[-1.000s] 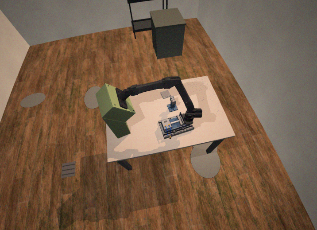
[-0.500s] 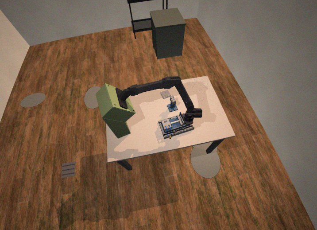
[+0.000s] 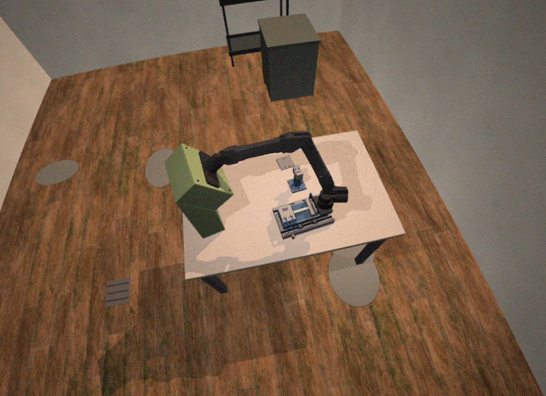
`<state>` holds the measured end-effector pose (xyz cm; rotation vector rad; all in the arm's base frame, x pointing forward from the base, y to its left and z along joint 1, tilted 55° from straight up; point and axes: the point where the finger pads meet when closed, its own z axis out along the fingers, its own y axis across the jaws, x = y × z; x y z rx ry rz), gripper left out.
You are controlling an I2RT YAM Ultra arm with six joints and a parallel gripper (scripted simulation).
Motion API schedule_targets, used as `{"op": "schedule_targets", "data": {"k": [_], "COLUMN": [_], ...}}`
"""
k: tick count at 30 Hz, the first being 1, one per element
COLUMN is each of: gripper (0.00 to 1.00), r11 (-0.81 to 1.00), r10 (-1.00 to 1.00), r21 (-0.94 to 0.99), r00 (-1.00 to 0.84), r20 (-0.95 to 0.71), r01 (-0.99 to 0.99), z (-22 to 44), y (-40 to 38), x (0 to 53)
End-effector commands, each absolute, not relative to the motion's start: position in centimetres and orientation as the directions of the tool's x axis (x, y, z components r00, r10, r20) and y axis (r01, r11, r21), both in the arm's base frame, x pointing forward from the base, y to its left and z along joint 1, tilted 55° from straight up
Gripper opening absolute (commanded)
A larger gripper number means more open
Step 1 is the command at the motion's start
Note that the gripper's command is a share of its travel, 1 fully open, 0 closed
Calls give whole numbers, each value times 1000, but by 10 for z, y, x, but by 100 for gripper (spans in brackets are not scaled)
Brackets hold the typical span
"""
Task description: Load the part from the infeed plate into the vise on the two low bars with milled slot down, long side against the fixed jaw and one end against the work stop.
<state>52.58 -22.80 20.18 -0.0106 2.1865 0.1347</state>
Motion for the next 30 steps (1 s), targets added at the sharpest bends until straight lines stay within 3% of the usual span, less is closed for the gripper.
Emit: {"op": "schedule_targets", "data": {"k": [1, 30], "gripper": [0, 0], "r11": [997, 996], "r10": [31, 42], "r21": [65, 81], "r00": [-543, -561], "r20": [-839, -827], "r01": [-45, -44], "z": [223, 215], "y": [-238, -239], "x": [523, 524]}}
